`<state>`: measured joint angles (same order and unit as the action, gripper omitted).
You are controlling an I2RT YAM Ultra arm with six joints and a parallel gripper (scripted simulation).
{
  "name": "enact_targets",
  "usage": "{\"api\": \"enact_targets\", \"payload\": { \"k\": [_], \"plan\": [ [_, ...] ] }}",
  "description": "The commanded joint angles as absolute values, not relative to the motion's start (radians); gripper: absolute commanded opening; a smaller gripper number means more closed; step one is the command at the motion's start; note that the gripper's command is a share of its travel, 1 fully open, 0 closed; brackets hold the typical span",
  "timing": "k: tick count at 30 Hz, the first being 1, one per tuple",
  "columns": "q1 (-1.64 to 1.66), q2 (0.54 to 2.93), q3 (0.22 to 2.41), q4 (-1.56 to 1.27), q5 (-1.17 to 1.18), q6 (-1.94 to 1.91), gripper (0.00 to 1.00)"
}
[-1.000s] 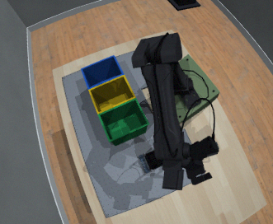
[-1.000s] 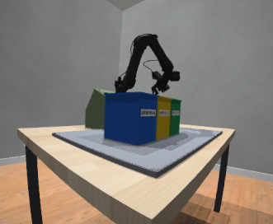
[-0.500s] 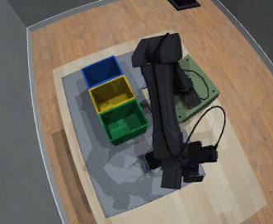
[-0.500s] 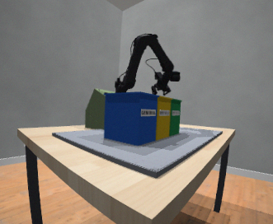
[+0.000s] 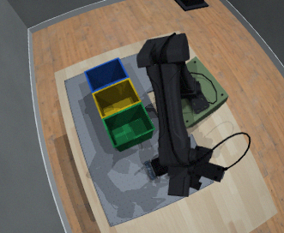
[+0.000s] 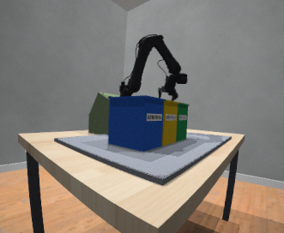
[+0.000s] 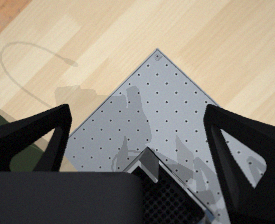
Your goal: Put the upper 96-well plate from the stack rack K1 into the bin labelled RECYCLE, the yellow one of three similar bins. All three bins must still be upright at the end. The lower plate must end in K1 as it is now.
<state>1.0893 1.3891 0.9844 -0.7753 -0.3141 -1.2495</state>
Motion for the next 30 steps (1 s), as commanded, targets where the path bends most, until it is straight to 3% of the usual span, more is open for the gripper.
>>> {"api": "enact_targets", "payload": {
  "k": [1,30],
  "plan": [
    [1.119,1.350,1.022,-0.802,-0.278,-1.085,1.00],
    [1.122,1.325,1.052,-0.904,-0.035,-0.304,1.00]
  ]
}}
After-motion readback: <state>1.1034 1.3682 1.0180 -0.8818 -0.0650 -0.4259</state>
